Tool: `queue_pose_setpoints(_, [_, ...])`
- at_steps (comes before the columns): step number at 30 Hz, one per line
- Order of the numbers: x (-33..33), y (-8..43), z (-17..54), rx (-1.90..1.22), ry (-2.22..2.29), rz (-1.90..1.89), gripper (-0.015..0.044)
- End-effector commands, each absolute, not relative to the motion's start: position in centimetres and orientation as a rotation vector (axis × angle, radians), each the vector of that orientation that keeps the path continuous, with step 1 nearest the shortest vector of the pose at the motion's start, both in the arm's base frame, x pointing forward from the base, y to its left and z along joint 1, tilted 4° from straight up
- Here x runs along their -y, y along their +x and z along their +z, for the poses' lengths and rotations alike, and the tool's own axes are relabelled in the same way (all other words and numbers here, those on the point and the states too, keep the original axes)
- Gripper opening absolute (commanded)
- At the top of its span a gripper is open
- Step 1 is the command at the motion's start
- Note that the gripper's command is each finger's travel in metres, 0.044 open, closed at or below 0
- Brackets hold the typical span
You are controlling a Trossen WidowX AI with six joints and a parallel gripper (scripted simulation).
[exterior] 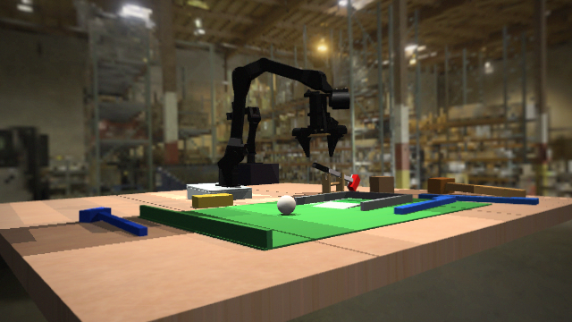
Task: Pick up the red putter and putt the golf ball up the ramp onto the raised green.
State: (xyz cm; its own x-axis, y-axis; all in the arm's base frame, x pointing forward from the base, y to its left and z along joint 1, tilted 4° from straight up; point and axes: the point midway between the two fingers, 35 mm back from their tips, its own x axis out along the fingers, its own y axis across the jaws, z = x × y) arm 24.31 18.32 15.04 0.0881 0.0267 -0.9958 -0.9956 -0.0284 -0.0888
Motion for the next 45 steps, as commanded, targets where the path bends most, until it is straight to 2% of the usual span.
queue_pose_setpoints(1, [-17.9,24.4,15.2,-1.109,-1.268,1.175,0.0440])
queue_pose_setpoints(16, [-17.9,24.7,10.9,-1.109,-1.268,1.175,0.0440])
queue_pose_setpoints(41, [-17.9,25.0,8.5,-1.109,-1.268,1.175,0.0440])
queue_pose_setpoints(45, [-17.9,24.9,8.8,-1.109,-1.262,1.174,0.0335])
